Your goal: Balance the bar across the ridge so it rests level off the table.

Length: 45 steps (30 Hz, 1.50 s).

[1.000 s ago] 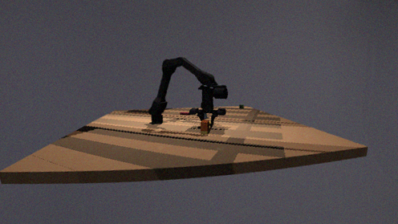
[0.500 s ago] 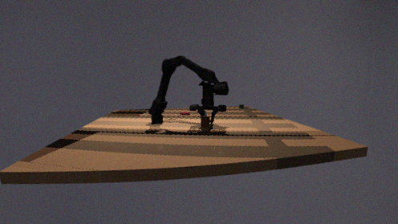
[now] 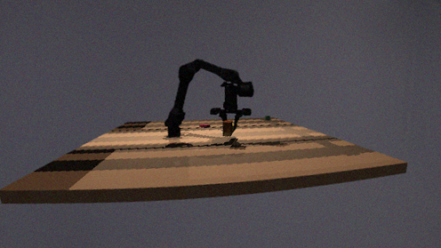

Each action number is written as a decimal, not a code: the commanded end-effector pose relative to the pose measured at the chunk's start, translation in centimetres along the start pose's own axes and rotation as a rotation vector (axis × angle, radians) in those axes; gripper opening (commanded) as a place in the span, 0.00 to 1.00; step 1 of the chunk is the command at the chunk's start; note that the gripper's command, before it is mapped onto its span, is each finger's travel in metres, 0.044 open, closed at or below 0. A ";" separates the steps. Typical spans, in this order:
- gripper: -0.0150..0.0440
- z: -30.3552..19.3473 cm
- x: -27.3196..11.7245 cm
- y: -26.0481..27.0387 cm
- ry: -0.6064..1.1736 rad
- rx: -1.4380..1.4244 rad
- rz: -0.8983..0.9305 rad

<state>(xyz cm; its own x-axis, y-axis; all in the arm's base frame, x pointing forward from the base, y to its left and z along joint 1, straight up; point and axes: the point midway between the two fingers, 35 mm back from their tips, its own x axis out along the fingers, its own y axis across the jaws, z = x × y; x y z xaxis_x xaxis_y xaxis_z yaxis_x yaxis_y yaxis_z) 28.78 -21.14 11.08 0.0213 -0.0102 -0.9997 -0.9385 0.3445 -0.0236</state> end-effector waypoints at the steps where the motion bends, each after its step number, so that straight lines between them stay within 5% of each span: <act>1: 0.25 0.0 -1.7 0.0 0.007 -0.003 -0.012; 15: 0.25 0.3 -4.2 0.3 0.008 -0.012 -0.011; 45: 0.25 12.1 -4.3 -0.8 -0.002 -0.383 -0.013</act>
<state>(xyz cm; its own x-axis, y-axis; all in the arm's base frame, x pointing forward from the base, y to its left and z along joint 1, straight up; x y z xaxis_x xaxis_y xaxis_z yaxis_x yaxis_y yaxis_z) 33.25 -11.44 15.19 0.0343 -0.0064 -0.9994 -0.9992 0.0208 -0.0344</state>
